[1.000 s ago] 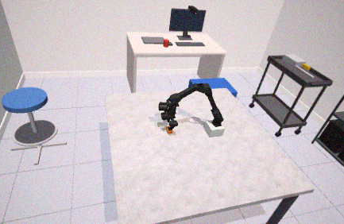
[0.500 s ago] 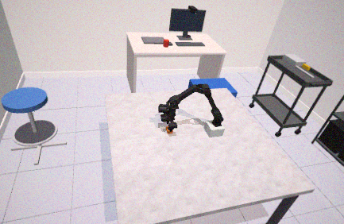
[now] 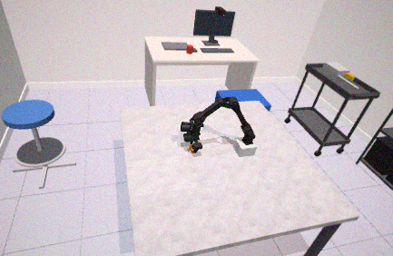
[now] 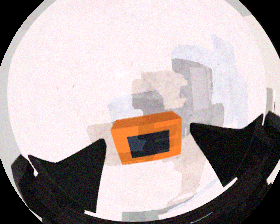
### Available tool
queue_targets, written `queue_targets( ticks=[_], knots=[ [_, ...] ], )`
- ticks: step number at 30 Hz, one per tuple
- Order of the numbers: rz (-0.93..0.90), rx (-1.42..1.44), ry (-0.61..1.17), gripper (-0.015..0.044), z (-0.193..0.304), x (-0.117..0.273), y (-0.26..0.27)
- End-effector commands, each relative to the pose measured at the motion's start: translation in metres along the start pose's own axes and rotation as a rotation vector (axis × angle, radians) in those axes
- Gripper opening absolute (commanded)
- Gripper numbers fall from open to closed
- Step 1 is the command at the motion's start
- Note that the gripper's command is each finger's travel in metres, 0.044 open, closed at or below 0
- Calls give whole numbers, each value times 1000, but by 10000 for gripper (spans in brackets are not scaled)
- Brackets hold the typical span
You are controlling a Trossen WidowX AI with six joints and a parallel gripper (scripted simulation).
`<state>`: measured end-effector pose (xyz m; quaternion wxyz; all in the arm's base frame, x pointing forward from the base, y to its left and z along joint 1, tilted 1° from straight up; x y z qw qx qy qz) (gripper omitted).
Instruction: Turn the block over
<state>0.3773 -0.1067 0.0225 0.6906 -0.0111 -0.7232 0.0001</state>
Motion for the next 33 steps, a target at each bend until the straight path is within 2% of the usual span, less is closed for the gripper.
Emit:
queue_targets(
  ticks=[1, 5, 26, 31, 33],
  knots=[
    [1, -3, 11, 387, 2, -6, 0],
    [1, -3, 11, 282, 2, -6, 0],
    [1, -3, 11, 142, 2, -6, 0],
    [1, -3, 11, 11, 1, 20, 0],
    [1, -3, 11, 0, 1, 25, 0]
  ],
)
Point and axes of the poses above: the point midway between the two fingers, 35 mm back from their tips, its own x axis back along the fingers, its own y axis across the jaws, z = x × y, the point moved 4 cm from there along x, back along the fingers, and after that the axes turned 6 degrees about x, right-handed, at the moved point
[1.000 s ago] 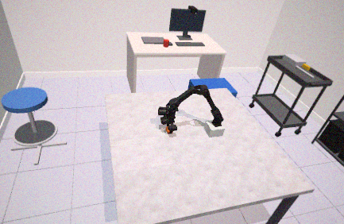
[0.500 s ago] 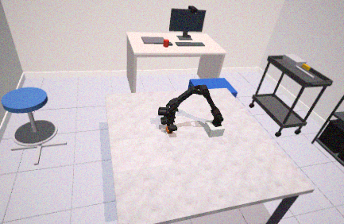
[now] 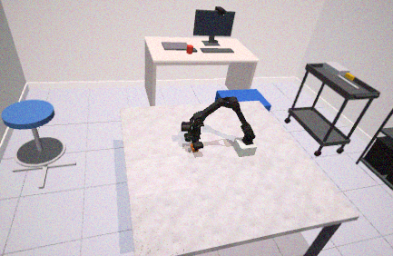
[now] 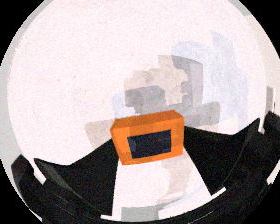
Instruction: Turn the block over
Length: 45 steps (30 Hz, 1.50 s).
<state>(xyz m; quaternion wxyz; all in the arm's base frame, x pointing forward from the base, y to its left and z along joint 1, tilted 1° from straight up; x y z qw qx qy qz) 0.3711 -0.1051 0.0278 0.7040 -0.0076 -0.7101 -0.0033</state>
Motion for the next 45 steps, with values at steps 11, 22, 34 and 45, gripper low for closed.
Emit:
queue_targets(
  ticks=[11, 22, 34, 45],
  knots=[
    [16, -6, -96, 0, -3, 14, -2],
    [31, -10, -266, 0, 1, 6, -2],
    [51, -8, -450, 0, 11, 2, -1],
    [72, -1, -608, 0, 25, 4, 2]
  ],
)
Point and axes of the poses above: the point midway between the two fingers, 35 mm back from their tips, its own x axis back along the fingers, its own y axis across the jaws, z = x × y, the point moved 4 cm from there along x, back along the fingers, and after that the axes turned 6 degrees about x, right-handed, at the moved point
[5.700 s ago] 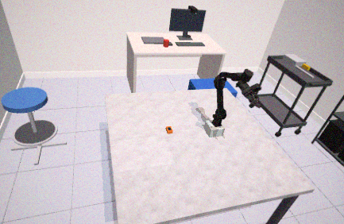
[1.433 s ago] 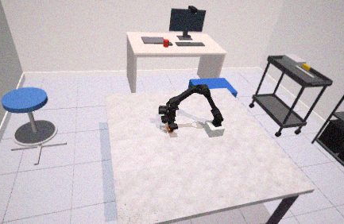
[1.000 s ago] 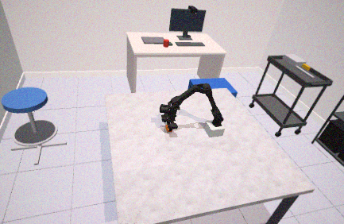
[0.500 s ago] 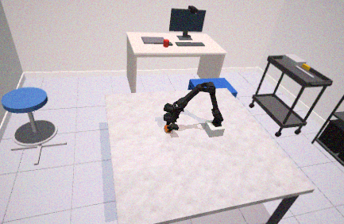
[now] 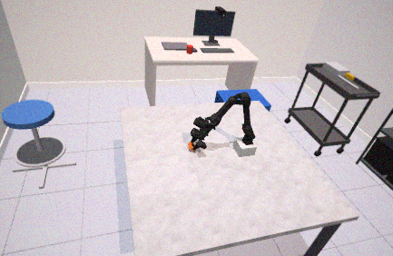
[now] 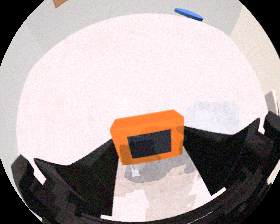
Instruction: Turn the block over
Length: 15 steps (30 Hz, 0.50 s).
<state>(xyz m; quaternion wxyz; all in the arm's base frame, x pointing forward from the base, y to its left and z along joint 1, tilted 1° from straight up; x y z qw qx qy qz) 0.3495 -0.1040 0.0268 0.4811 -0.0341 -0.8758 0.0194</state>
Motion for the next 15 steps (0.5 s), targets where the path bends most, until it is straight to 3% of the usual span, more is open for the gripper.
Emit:
queue_targets(
  ticks=[1, 15],
  knots=[
    [4, 6, -53, 0, 0, 6, 1],
    [17, -2, -176, 0, 5, -17, -1]
  ],
)
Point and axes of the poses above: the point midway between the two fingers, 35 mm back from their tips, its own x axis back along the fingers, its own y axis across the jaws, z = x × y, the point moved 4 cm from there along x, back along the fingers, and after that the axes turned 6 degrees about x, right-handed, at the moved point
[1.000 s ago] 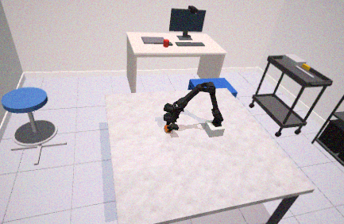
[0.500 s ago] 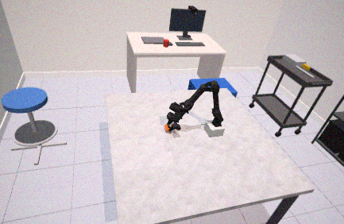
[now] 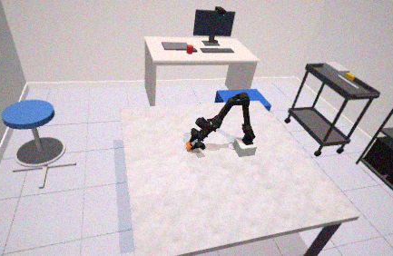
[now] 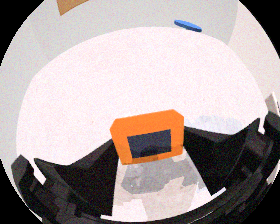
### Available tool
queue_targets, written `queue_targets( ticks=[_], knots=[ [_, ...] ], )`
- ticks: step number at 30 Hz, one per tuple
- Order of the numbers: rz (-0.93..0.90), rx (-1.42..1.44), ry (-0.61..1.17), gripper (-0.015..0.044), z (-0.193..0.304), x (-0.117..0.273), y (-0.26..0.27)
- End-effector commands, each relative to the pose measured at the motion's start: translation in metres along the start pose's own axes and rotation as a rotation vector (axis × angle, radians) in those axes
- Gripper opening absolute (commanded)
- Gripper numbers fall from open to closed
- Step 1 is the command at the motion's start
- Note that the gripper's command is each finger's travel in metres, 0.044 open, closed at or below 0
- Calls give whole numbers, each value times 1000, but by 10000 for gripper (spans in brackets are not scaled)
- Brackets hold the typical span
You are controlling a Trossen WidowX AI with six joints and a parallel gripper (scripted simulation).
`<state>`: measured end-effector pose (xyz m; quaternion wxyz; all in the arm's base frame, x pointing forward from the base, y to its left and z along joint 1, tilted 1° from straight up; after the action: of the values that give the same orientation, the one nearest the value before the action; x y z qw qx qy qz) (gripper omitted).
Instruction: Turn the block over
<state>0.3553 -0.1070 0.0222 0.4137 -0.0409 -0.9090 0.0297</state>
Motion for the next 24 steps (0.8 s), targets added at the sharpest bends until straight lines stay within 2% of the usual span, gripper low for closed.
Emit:
queue_targets(
  ticks=[1, 24],
  knots=[
    [-2, -9, -40, 0, 10, -10, 1],
    [32, -10, -367, 0, 36, -23, 5]
  ],
)
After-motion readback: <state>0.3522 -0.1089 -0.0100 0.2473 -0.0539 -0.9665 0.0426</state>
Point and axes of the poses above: the point midway between the two fingers, 35 mm back from their tips, its own x axis back along the fingers, its own y axis across the jaws, z = x × y, the point moved 4 cm from there along x, back along the fingers, and after that the axes turned 6 degrees about x, right-handed, at the moved point
